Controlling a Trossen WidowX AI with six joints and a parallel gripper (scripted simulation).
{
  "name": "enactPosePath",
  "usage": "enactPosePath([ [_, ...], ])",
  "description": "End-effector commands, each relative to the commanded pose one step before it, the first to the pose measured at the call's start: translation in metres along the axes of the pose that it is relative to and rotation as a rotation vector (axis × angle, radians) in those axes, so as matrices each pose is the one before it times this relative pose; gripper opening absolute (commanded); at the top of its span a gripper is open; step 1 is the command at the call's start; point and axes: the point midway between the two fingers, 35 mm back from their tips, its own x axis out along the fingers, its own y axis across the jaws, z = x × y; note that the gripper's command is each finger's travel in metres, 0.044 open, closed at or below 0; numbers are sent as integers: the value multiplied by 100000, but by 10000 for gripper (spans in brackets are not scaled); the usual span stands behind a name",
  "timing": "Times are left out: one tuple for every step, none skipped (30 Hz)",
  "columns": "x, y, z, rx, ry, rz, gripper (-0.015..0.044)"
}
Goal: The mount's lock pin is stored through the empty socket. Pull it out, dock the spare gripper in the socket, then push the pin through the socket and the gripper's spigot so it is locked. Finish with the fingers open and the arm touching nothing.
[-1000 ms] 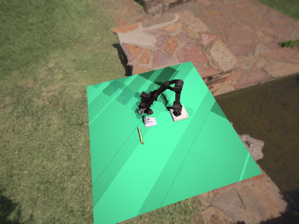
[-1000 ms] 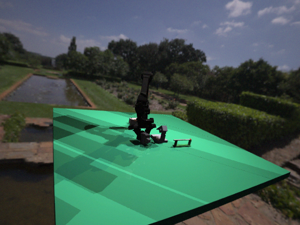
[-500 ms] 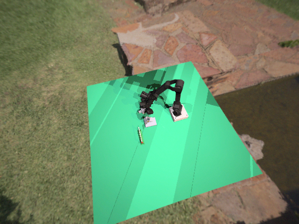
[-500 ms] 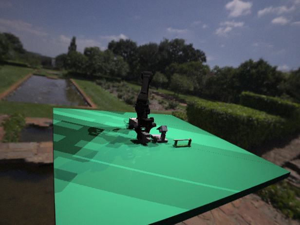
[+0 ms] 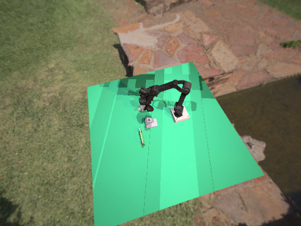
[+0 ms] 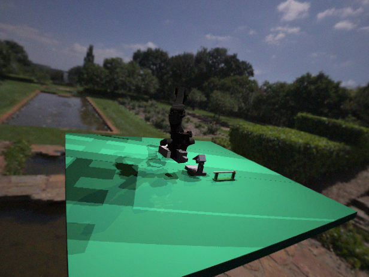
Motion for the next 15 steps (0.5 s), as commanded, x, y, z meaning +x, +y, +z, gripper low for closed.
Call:
enactPosePath([
  [-2113,-1,1312,-306,-1782,-1066,0],
  [-504,67,195,3,2,6,0],
  [-510,74,186,3,3,6,0],
  [-421,67,146,3,3,6,0],
  [-256,43,85,2,2,4,0],
  [-86,15,28,1,1,1,0],
  [0,0,0,0,0,0,0],
  [0,0,0,0,0,0,0],
  [546,15,-401,-121,777,437,0],
  [0,0,0,0,0,0,0],
  [0,0,0,0,0,0,0],
  [0,0,0,0,0,0,0],
  [0,0,0,0,0,0,0],
  [0,0,0,0,0,0,0],
  [0,0,0,0,0,0,0],
])
